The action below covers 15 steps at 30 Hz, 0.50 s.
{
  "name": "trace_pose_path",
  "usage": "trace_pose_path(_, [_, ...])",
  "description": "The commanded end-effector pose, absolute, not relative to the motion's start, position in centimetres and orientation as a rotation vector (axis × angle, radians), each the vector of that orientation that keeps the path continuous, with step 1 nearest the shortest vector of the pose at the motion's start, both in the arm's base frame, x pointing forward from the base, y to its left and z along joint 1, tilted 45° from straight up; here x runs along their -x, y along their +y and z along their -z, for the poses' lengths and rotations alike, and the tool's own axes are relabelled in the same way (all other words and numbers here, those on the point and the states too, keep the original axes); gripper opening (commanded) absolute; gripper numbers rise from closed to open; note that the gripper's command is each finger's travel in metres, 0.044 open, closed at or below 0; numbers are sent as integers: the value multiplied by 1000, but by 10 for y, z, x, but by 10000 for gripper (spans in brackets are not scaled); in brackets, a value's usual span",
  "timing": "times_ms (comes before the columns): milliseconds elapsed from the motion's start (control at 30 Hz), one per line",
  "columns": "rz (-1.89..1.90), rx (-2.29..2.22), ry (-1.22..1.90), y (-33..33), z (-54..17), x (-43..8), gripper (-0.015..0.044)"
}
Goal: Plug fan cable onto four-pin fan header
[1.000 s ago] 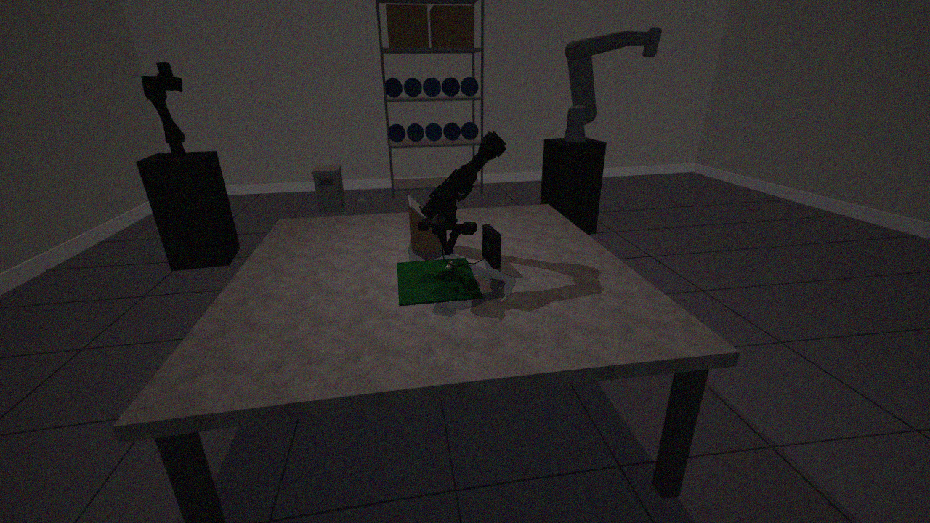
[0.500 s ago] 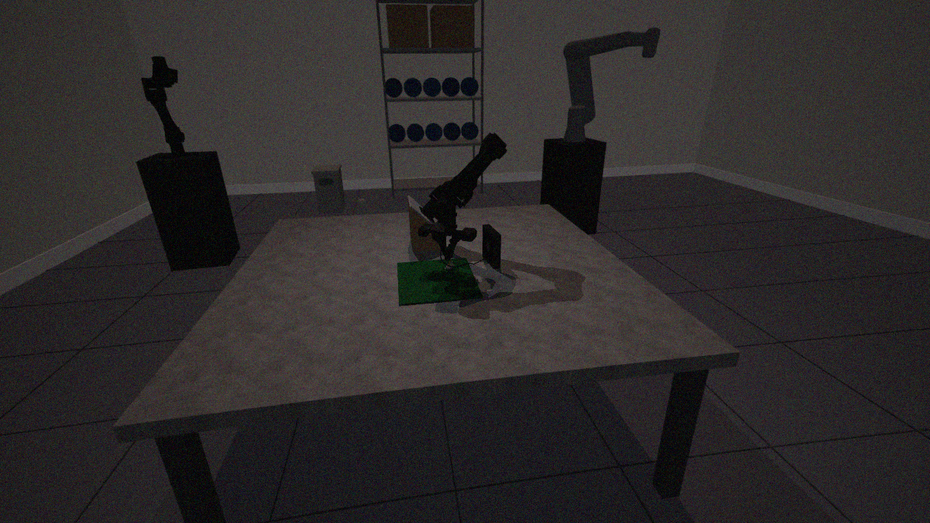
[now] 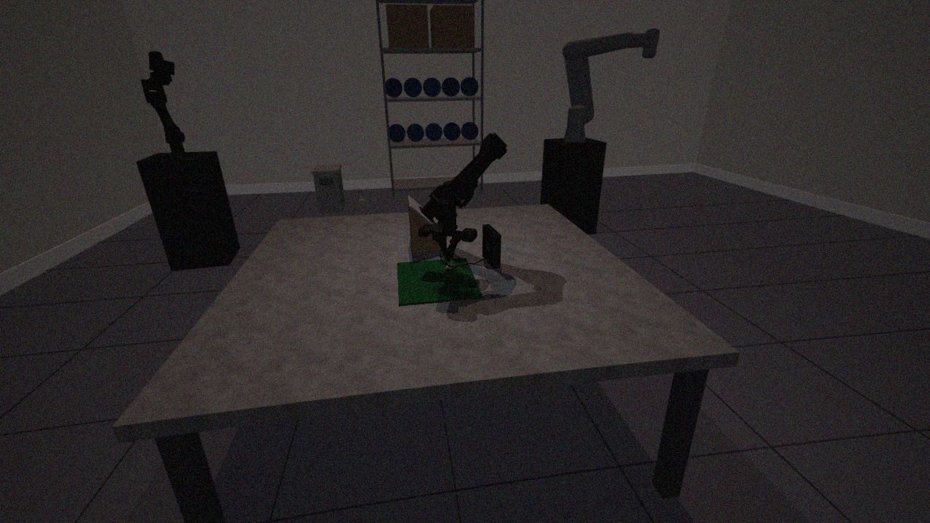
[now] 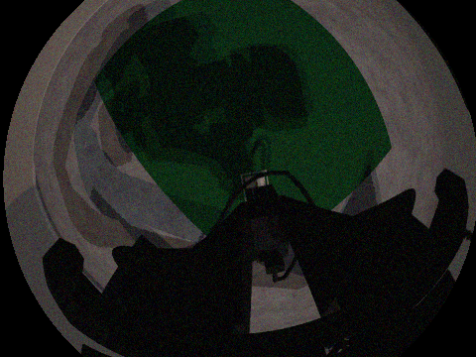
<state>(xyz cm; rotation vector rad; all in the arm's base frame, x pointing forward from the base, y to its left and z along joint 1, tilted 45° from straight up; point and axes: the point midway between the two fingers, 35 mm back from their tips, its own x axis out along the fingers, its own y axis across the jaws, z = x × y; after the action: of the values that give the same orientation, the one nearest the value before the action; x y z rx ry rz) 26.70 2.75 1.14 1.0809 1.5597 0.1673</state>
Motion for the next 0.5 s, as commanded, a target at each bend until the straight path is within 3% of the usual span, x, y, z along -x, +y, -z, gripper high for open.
trace_pose_path(0, [-165,-1091,1558,28,-13,-268,0])
trace_pose_path(467, [-165,-1091,1558,30,-12,-269,0])
